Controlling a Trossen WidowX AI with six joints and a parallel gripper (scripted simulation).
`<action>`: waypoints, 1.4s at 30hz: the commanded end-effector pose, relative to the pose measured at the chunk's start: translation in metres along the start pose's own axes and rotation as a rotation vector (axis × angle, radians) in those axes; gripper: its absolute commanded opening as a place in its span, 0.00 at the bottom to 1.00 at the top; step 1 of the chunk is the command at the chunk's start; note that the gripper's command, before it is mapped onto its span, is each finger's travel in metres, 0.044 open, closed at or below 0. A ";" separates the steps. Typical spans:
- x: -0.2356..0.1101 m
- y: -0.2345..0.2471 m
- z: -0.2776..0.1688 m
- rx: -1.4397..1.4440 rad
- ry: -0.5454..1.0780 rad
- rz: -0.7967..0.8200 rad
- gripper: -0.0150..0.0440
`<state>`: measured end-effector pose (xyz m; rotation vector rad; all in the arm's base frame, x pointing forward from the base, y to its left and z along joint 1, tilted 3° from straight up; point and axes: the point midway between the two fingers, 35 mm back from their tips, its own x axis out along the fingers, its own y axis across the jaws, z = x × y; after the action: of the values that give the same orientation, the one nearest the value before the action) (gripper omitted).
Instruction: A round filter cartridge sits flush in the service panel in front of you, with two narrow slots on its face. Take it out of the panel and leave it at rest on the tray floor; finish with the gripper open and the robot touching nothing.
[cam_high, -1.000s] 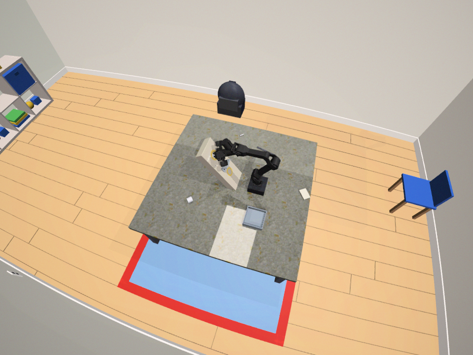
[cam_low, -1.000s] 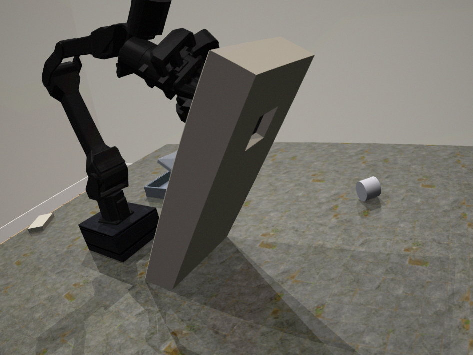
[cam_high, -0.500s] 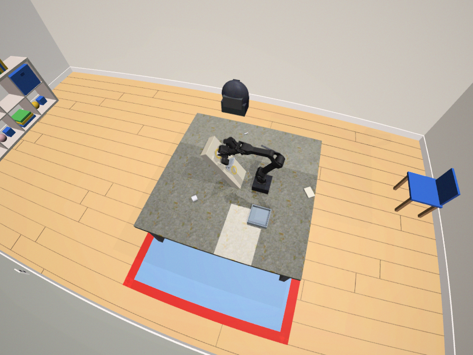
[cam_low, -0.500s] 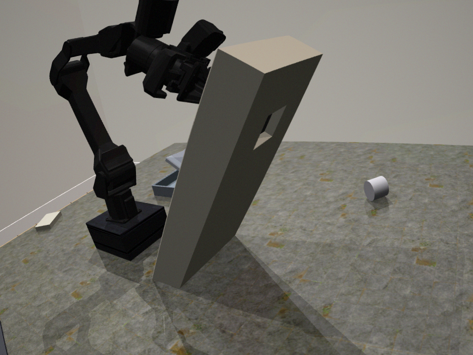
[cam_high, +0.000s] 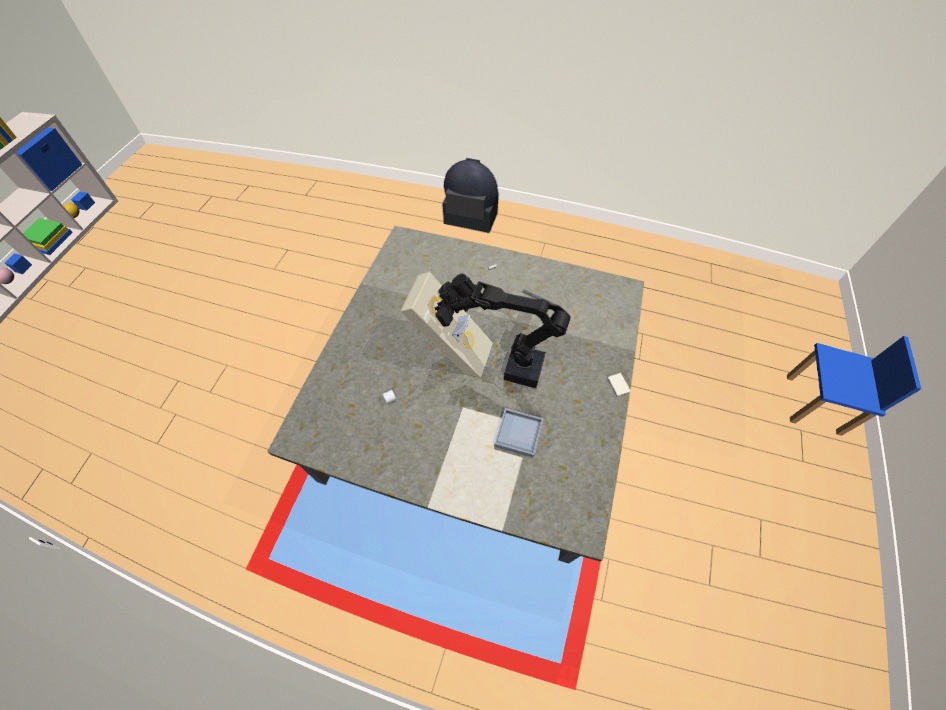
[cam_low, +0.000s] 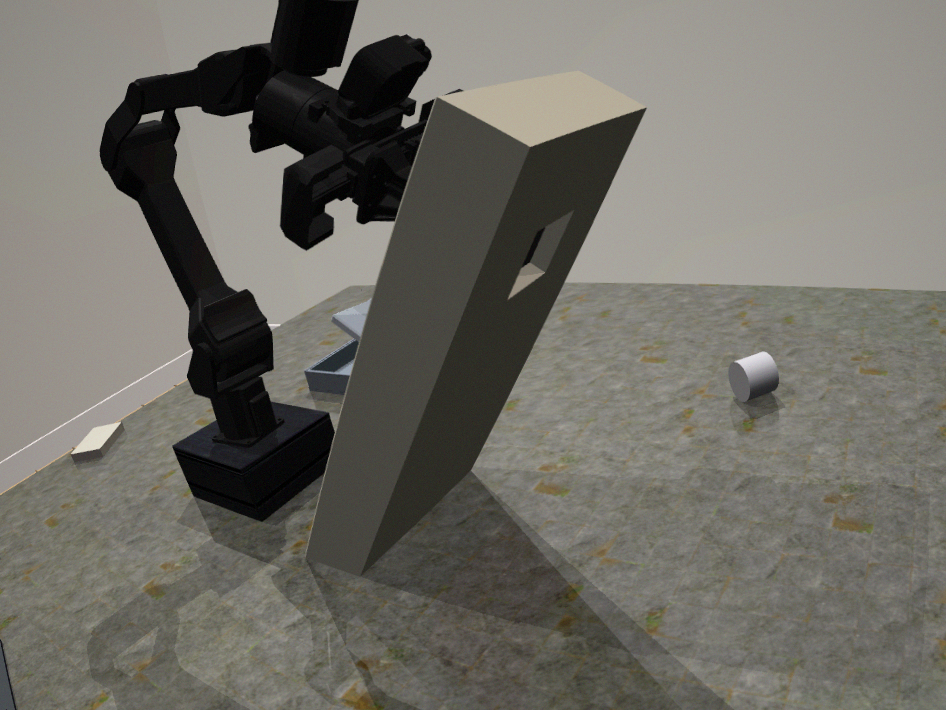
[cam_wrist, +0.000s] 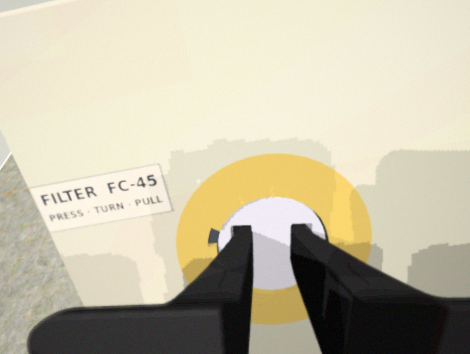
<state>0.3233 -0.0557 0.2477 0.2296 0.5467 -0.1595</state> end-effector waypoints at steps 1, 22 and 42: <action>0.009 0.000 0.000 0.173 0.004 0.001 0.25; 0.010 0.000 0.000 0.269 0.004 0.001 0.25; 0.010 0.000 0.000 0.269 0.004 0.001 0.25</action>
<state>0.3237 -0.0562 0.2474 0.4990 0.5231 -0.2379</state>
